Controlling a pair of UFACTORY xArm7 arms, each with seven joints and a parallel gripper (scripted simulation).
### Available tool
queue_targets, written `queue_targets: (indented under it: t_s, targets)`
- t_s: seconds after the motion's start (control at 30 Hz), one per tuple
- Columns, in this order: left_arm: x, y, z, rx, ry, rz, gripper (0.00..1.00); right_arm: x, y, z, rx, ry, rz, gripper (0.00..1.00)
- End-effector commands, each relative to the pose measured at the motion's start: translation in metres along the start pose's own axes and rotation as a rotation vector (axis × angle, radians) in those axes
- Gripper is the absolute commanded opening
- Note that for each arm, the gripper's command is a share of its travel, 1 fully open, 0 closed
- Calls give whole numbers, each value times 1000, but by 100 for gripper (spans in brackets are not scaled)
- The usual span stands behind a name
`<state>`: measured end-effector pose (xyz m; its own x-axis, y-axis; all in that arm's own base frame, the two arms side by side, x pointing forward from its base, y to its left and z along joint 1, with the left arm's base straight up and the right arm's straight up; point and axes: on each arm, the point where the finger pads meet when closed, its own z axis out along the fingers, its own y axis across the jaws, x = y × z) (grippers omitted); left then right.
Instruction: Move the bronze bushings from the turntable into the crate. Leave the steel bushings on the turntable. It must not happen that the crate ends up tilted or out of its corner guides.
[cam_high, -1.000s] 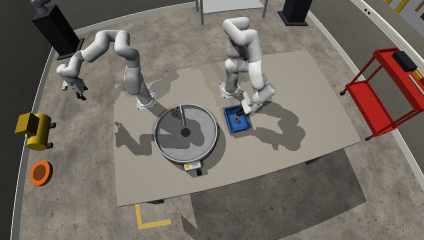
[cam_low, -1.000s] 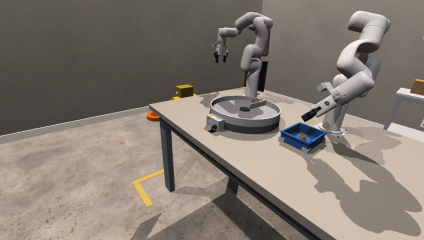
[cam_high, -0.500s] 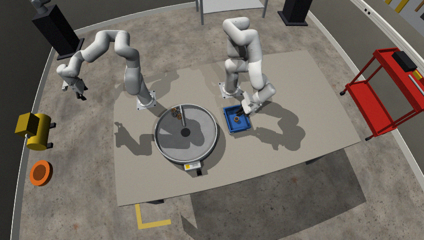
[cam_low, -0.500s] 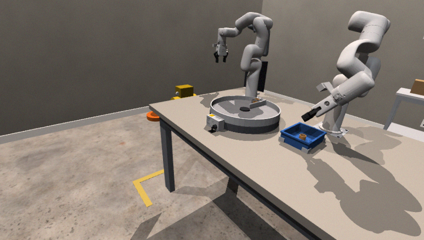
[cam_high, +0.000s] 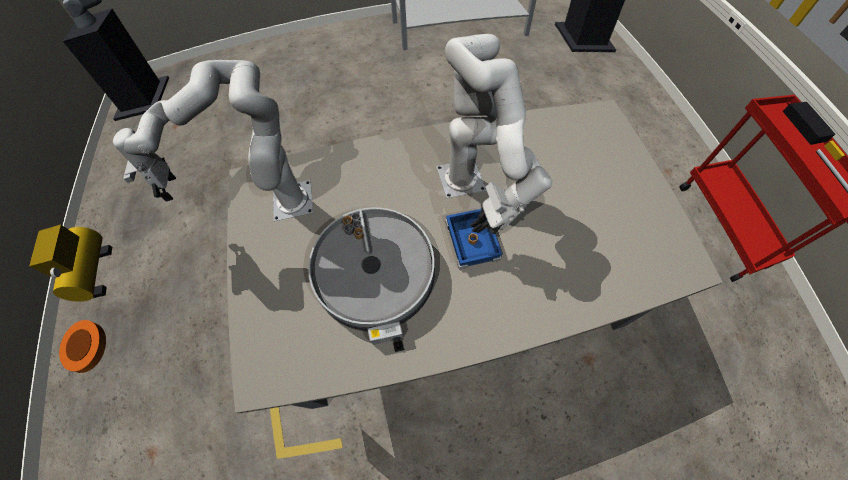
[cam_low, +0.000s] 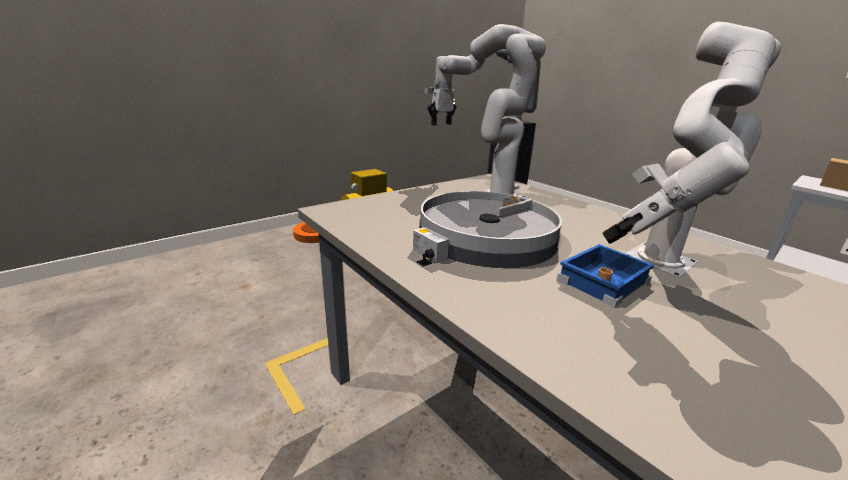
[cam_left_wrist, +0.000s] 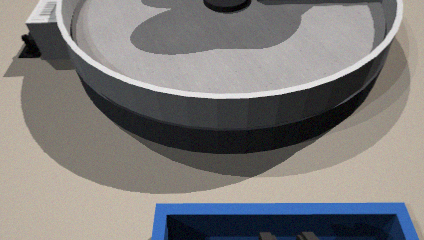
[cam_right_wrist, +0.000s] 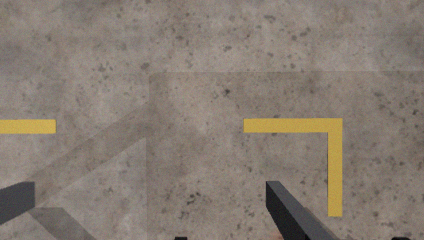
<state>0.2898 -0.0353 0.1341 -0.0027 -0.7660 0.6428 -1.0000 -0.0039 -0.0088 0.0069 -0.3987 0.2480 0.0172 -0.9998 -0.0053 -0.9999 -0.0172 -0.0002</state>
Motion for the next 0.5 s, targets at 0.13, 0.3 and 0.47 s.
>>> queue_targets:
  t_s: [0.13, 0.3, 0.47]
  targets:
    - [0, -1, -1, 2, -1, 2, 13, 1, 0, -2, 0, 5, 0, 100]
    - [2, -1, 1, 2, 0, 2, 12, 1, 0, -2, 0, 5, 0, 100]
    - [39, 10, 31, 2, 0, 2, 12, 1, 0, -2, 0, 5, 0, 100]
